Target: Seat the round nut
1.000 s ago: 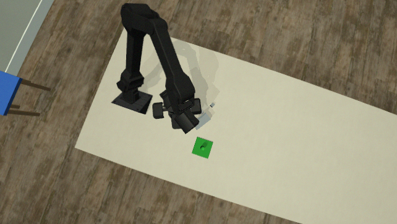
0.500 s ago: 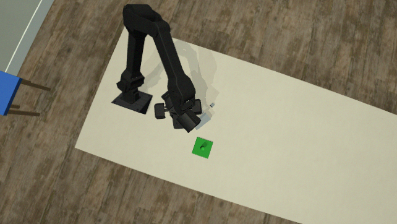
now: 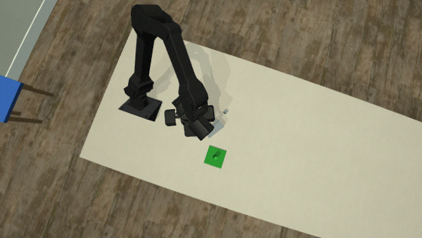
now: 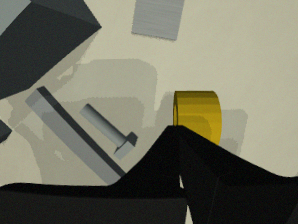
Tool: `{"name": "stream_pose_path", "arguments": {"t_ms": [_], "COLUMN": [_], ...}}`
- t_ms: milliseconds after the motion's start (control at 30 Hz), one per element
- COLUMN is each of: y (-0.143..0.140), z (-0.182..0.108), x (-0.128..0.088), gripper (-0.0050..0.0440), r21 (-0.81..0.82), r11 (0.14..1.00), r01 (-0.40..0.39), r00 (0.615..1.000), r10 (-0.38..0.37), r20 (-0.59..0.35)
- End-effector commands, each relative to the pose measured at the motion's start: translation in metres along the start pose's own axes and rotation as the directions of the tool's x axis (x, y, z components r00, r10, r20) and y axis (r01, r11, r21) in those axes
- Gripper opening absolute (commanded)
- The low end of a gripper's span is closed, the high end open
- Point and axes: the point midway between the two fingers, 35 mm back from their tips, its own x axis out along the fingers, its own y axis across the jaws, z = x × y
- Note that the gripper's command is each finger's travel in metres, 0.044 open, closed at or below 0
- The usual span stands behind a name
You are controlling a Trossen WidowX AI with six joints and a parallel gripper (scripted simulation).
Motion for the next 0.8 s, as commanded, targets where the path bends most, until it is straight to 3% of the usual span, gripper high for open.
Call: {"name": "stream_pose_path", "arguments": {"t_ms": [0, 767], "y": [0.0042, 0.0086], "z": [-0.0005, -0.0009], "x": [-0.0006, -0.0004], "gripper": [-0.005, -0.005], "r21": [-0.005, -0.005], "r11": [1.0, 1.0], "r01": [-0.006, -0.006], "r00": [1.0, 1.0], "r10": [0.006, 0.006], "r20": [0.001, 0.001]}}
